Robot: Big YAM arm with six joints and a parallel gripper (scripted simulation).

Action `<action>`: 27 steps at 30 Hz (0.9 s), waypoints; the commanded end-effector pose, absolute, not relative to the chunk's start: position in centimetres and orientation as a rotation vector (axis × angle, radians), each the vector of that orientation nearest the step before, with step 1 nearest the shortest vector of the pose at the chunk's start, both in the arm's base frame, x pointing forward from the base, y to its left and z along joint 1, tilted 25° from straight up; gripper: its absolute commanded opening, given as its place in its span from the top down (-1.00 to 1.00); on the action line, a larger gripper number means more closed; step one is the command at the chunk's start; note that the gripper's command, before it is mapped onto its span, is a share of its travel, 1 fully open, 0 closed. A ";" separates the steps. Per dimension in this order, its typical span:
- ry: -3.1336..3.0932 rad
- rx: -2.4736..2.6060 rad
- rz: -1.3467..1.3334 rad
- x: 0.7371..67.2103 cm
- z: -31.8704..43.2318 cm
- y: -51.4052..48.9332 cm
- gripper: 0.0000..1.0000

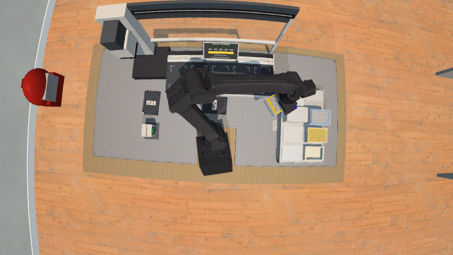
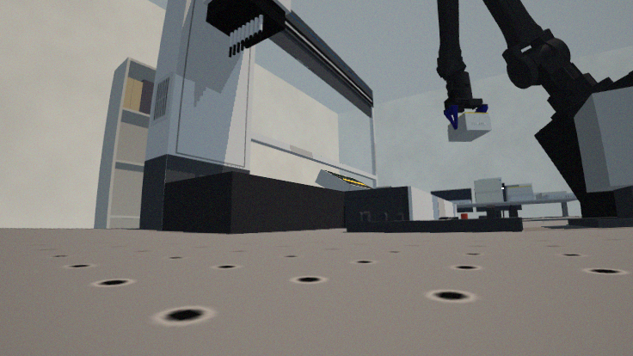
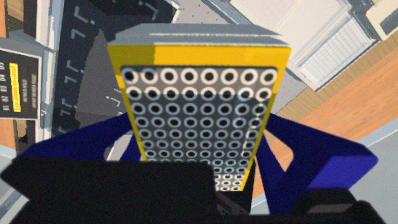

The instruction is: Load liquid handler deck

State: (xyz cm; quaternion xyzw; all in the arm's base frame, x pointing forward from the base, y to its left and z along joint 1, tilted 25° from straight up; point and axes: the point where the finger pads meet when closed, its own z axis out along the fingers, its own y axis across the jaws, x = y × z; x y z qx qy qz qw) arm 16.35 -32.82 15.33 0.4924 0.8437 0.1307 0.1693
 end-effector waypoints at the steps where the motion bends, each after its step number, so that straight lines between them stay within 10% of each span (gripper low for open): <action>1: 2.427 1.253 0.282 16.2 17.0 -34.1 1.00; 27: 2.616 0.697 0.158 16.2 17.0 -34.1 1.00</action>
